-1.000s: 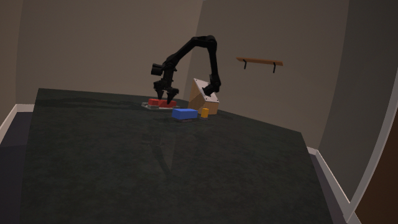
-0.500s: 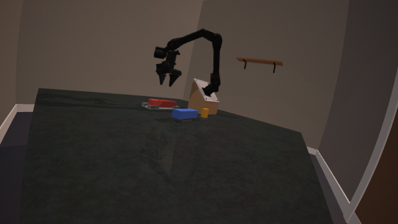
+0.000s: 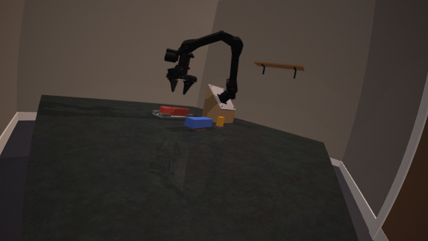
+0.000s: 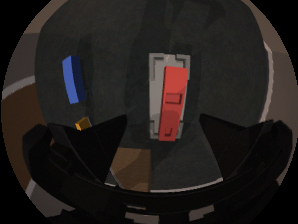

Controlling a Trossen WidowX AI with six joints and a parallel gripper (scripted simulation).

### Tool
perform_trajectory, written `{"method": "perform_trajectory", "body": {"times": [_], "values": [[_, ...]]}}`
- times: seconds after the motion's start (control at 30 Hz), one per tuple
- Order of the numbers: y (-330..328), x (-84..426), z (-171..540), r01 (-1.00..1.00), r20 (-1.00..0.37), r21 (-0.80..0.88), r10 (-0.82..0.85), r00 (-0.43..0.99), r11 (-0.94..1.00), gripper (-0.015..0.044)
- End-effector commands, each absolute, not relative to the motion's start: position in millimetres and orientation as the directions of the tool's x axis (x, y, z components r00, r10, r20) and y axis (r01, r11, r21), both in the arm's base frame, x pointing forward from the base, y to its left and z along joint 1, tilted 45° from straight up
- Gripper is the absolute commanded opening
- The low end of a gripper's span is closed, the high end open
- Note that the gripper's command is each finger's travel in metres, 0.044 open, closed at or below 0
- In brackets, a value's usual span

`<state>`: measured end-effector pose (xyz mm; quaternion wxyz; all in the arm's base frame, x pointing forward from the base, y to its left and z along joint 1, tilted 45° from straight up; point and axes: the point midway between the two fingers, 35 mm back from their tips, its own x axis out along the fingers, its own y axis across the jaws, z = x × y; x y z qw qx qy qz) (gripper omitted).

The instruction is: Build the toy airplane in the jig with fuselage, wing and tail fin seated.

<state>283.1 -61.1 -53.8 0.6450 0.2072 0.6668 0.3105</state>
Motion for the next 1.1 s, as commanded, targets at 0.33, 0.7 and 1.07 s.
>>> {"method": "perform_trajectory", "body": {"times": [0.33, 0.7, 1.07], "values": [[108.4, 325.7, 88.7, -0.165, -0.719, 0.692, 0.692, -0.065, 0.703, 0.0440], [151.0, 318.2, 78.7, -0.163, -0.706, 0.705, 0.705, -0.071, 0.690, 0.0440], [163.3, 317.1, 66.5, -0.163, -0.705, 0.706, 0.705, -0.071, 0.689, 0.0440]]}}
